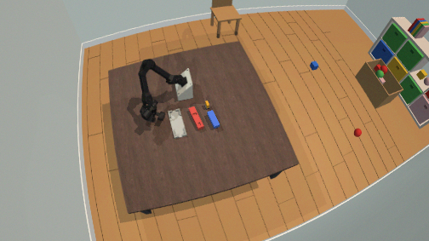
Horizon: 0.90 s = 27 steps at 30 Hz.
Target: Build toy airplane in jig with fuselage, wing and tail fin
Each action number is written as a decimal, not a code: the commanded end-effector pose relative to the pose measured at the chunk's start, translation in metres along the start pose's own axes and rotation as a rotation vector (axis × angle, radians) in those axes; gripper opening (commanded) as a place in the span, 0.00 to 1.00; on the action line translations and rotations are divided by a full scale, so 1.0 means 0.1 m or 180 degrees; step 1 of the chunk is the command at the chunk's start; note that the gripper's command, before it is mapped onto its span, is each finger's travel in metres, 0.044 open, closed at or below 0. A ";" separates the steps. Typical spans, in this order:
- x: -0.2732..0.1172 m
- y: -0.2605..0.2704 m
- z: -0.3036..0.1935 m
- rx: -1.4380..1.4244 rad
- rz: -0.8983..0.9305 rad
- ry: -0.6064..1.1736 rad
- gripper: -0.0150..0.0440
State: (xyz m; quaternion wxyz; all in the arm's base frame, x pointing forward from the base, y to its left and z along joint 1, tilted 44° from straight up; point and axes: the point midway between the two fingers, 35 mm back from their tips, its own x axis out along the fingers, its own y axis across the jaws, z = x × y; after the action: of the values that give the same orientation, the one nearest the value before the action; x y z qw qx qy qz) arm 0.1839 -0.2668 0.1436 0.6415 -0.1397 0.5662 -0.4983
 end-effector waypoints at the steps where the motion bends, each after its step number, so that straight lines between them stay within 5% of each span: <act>1: -0.25 0.68 0.16 -0.0353 0.0369 -0.0108 1.00; 16: -1.35 2.49 -0.35 -0.1744 0.0885 -0.0273 1.00; 27: -1.74 2.93 -0.90 -0.2145 0.0673 -0.0339 1.00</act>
State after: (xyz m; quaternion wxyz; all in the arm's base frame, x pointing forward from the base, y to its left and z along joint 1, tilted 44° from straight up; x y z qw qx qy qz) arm 0.2752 0.0327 0.0033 0.6420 -0.3031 0.6742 -0.2037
